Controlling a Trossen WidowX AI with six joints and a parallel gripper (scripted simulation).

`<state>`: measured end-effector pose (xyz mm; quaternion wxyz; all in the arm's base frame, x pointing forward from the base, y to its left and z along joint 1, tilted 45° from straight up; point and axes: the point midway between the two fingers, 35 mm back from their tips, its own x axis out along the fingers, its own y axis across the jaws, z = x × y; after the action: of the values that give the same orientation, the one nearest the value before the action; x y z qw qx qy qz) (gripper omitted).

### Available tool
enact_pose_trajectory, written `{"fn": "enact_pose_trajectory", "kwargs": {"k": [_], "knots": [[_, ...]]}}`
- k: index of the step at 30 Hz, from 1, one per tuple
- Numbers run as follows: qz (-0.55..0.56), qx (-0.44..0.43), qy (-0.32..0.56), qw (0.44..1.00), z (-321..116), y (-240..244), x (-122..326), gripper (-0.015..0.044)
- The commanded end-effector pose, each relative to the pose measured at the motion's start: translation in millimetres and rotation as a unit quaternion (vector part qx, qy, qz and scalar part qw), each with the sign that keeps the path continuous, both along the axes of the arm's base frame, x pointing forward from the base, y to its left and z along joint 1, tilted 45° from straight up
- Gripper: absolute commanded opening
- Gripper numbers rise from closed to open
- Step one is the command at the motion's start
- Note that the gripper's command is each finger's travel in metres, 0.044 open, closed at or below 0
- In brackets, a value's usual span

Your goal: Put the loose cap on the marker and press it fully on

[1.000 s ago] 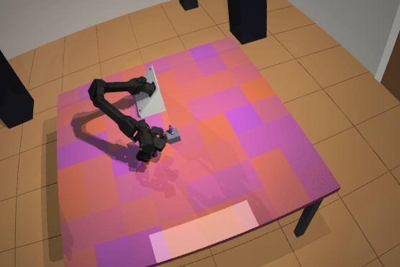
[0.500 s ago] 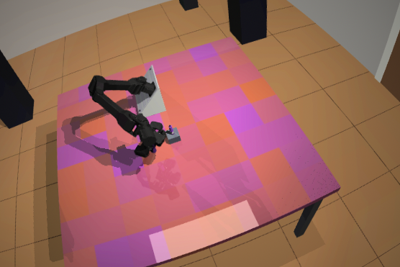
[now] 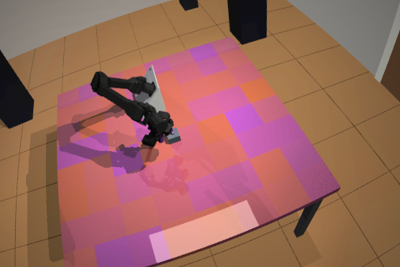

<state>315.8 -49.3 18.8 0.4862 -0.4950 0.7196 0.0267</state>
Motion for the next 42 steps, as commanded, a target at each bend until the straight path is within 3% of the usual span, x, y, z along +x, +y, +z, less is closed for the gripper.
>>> {"fn": "enact_pose_trajectory", "kwargs": {"k": [1,24,42], "knots": [[0.0,0.003,0.002,1.0,-4,13,-7,0.0],[-0.004,-0.007,0.005,1.0,-20,76,-57,0.0],[-0.004,-0.008,0.005,1.0,-33,65,-58,0.0]]}}
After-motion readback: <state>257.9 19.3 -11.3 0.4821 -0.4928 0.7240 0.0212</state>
